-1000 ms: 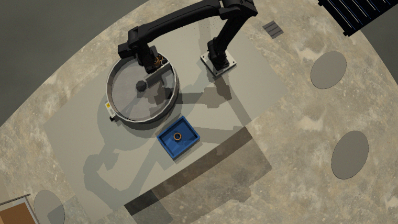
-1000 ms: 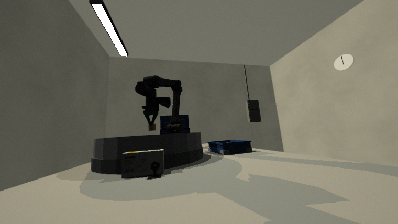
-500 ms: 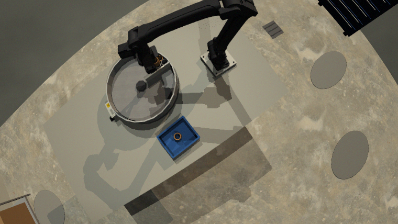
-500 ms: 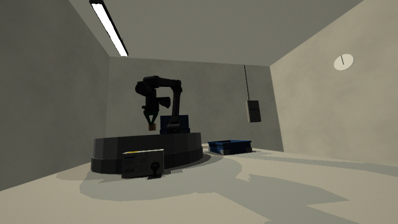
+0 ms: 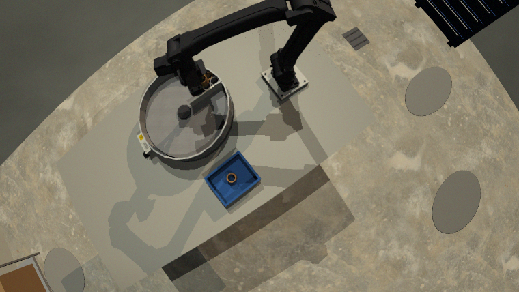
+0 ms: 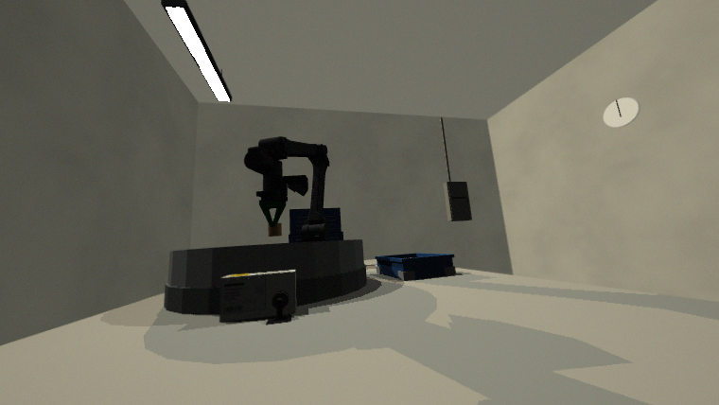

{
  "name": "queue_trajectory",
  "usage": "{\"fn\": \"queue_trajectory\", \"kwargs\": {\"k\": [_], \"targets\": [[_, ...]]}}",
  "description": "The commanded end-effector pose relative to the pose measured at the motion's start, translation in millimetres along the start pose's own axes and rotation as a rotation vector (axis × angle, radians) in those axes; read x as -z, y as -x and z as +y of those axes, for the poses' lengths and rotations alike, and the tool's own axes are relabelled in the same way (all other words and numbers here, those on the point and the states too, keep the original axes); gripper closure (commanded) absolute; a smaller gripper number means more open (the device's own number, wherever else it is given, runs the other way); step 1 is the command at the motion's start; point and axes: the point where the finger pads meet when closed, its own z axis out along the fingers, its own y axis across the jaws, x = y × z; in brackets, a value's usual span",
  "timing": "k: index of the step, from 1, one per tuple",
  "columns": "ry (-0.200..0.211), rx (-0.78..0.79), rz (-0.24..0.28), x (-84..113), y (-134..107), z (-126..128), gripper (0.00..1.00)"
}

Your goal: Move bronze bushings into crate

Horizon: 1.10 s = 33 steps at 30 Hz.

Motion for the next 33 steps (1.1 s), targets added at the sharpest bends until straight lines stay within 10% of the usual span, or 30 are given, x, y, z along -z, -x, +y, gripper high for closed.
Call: {"fn": "queue_trajectory", "kwargs": {"k": [1,16,33], "targets": [[-0.056,-0.002,0.014,27.9,-2,-17,1.00],[-0.023,0.000,0.003,14.6,51,-4,1.00],[-0.033,0.000,-0.007,19.3,200,-18,1.00]]}}
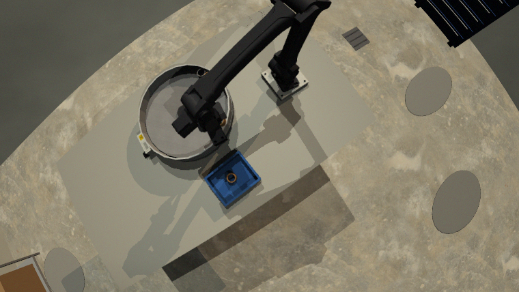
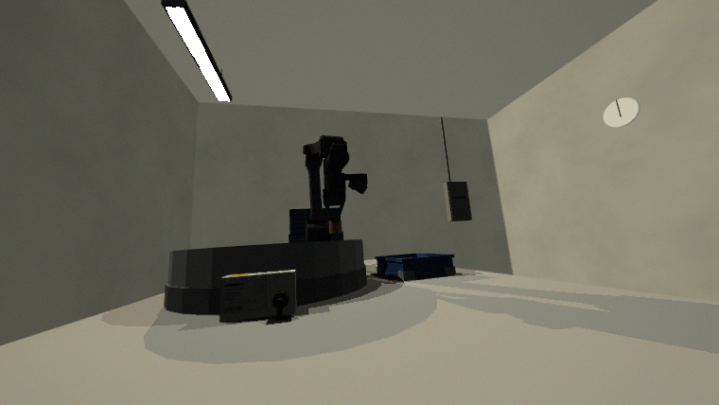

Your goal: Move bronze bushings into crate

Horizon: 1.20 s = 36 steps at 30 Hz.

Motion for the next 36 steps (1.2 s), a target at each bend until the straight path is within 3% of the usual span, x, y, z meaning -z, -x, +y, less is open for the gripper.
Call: {"fn": "queue_trajectory", "kwargs": {"k": [1,14,17,20,24,26,33,36], "targets": [[-0.045,-0.083,-0.004,22.3,23,-24,1.00],[-0.041,-0.083,-0.013,20.9,166,-34,1.00],[-0.041,-0.094,-0.014,20.8,170,-37,1.00],[-0.040,-0.083,-0.015,20.6,193,-35,1.00],[-0.040,-0.083,-0.015,20.4,207,-36,1.00],[-0.064,-0.083,-0.035,34.9,209,-35,1.00],[-0.060,-0.106,-0.032,32.2,202,-42,1.00],[-0.058,-0.081,-0.033,32.1,210,-36,1.00]]}}
